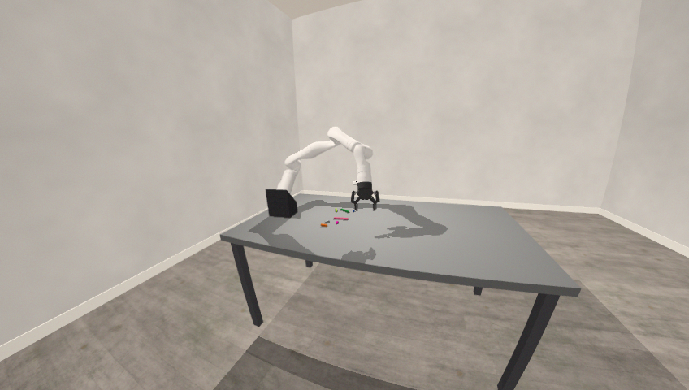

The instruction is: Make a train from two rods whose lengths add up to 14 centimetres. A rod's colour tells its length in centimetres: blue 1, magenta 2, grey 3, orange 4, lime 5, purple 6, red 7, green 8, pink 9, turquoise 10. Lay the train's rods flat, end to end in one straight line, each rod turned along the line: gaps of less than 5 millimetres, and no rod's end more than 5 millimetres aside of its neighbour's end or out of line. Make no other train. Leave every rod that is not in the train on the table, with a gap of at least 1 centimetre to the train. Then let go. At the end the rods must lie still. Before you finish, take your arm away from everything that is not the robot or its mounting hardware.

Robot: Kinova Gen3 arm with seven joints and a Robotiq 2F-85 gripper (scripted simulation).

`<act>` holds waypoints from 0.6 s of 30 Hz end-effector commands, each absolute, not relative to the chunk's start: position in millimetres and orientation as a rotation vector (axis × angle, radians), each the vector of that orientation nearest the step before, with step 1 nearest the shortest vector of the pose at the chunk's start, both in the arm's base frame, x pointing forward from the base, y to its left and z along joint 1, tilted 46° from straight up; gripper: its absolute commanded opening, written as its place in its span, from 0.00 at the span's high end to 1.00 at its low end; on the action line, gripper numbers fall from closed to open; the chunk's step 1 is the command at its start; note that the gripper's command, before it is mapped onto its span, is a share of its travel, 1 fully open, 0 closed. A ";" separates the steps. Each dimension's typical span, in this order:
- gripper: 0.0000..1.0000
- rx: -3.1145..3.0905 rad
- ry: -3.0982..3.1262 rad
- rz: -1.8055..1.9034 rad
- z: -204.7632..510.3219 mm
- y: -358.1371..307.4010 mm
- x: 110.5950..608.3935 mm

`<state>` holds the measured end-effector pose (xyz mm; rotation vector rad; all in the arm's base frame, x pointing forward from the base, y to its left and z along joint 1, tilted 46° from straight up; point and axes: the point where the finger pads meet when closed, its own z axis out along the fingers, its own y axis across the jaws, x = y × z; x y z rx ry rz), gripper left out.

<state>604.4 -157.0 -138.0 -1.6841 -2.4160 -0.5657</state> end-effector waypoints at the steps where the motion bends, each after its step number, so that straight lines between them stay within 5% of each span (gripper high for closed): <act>1: 0.00 -1.807 -2.236 -0.550 -138.0 -151.0 577.7; 18: 0.00 -2.243 -1.263 -0.374 -135.4 -100.3 462.3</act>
